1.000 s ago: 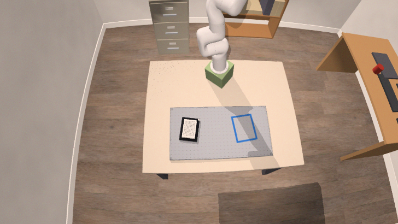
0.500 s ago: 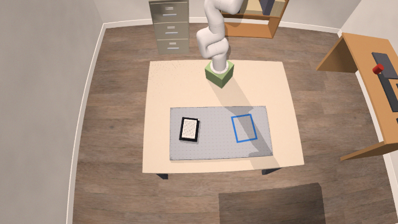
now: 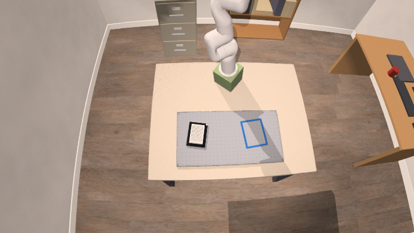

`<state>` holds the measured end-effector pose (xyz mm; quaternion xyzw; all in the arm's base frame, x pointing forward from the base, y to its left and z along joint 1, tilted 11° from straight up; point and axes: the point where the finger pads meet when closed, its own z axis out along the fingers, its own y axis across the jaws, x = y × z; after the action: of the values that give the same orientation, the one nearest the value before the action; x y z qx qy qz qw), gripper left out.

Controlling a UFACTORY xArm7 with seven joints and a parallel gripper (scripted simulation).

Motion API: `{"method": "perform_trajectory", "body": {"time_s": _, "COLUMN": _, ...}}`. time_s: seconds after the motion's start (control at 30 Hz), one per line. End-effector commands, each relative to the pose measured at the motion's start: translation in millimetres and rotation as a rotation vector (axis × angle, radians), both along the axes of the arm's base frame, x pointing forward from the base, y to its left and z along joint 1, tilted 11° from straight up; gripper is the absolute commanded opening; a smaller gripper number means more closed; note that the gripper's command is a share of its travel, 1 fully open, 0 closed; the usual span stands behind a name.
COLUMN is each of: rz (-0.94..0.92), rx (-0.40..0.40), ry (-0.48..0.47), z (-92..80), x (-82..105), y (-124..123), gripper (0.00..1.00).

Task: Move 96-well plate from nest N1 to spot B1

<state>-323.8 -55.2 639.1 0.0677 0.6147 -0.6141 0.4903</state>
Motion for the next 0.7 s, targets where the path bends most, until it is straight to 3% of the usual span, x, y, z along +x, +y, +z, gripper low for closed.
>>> {"method": "perform_trajectory", "body": {"time_s": 0.0, "rz": -0.001, "rx": 0.0, "ry": 0.001, "z": -5.2, "x": -8.2, "y": -17, "gripper": 1.0}}
{"method": "perform_trajectory", "body": {"time_s": 0.13, "rz": 0.025, "rx": 0.027, "ry": -0.044, "z": -9.0, "x": -10.9, "y": -25, "gripper": 1.0}}
{"method": "perform_trajectory", "body": {"time_s": 0.67, "rz": 0.053, "rx": 0.067, "ry": -0.078, "z": -35.5, "x": -25.8, "y": -83, "gripper": 1.0}}
